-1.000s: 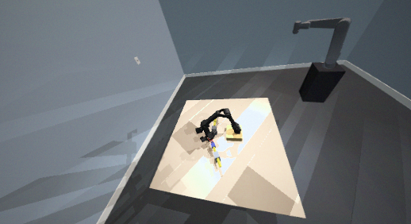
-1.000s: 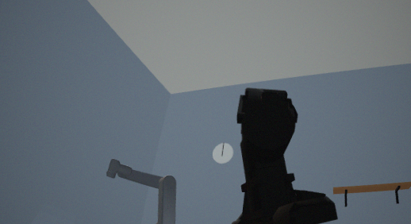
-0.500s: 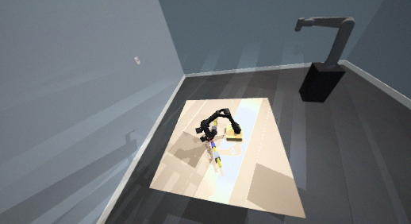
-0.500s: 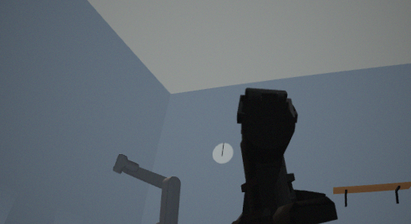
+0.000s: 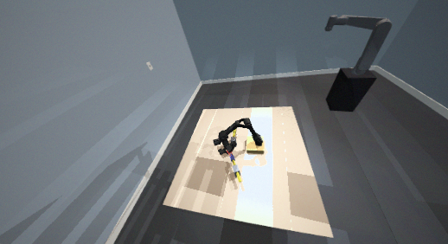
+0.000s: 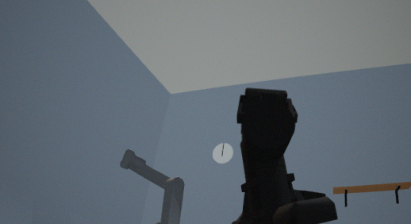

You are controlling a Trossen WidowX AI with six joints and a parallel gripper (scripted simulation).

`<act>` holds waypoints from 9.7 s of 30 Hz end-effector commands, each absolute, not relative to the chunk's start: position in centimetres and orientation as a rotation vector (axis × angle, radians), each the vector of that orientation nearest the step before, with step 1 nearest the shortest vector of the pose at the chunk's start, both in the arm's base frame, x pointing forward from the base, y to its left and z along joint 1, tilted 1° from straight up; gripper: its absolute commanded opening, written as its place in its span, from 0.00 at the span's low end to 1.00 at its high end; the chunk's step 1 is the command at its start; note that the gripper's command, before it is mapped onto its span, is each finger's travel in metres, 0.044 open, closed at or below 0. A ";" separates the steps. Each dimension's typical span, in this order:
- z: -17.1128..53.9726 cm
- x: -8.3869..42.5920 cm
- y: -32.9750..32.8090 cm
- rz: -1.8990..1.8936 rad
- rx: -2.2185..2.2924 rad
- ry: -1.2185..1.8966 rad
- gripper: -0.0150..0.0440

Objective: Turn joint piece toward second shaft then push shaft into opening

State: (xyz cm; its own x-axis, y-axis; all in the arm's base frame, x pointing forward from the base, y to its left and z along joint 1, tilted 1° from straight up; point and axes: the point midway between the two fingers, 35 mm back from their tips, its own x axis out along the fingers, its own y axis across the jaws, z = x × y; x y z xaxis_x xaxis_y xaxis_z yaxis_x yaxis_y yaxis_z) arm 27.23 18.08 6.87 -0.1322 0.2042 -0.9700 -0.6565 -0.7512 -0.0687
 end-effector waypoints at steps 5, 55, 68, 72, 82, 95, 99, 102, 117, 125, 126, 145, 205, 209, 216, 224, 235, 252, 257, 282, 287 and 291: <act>6.9 27.2 18.1 1.935 -1.566 0.511 0.64; 11.5 27.5 18.1 1.587 -1.633 0.800 1.00; 14.5 27.6 18.2 1.283 -1.308 1.061 1.00; 15.4 27.6 18.2 1.186 -1.204 1.128 1.00; 17.7 27.5 18.1 0.941 -0.943 1.264 1.00; 20.6 27.0 17.9 0.626 -0.600 1.389 1.00; 21.5 26.8 17.8 0.528 -0.493 1.418 1.00; 22.1 26.7 17.7 0.454 -0.412 1.436 1.00; 22.6 27.3 16.9 0.313 -0.266 1.466 1.00; 20.1 31.7 13.1 0.145 -0.112 1.508 1.00; 19.9 31.9 12.9 0.135 -0.103 1.510 1.00; 19.4 31.9 12.9 0.442 -0.488 1.440 1.00; 17.7 31.6 13.3 1.568 -2.027 0.711 1.00; 17.7 31.6 13.3 1.568 -2.027 0.711 1.00; 15.8 31.9 13.5 1.568 -2.026 0.712 1.00; 12.3 32.1 13.6 1.569 -2.024 0.714 1.00; 10.0 31.8 13.9 1.570 -2.021 0.715 1.00; 9.6 26.8 18.3 1.576 -2.015 0.712 1.00; 8.9 27.0 18.2 1.576 -2.015 0.712 1.00; 6.7 27.4 18.0 1.575 -2.016 0.712 0.56; 6.7 27.4 18.0 1.575 -2.016 0.712 0.56; 6.7 27.4 18.0 1.575 -2.016 0.712 0.56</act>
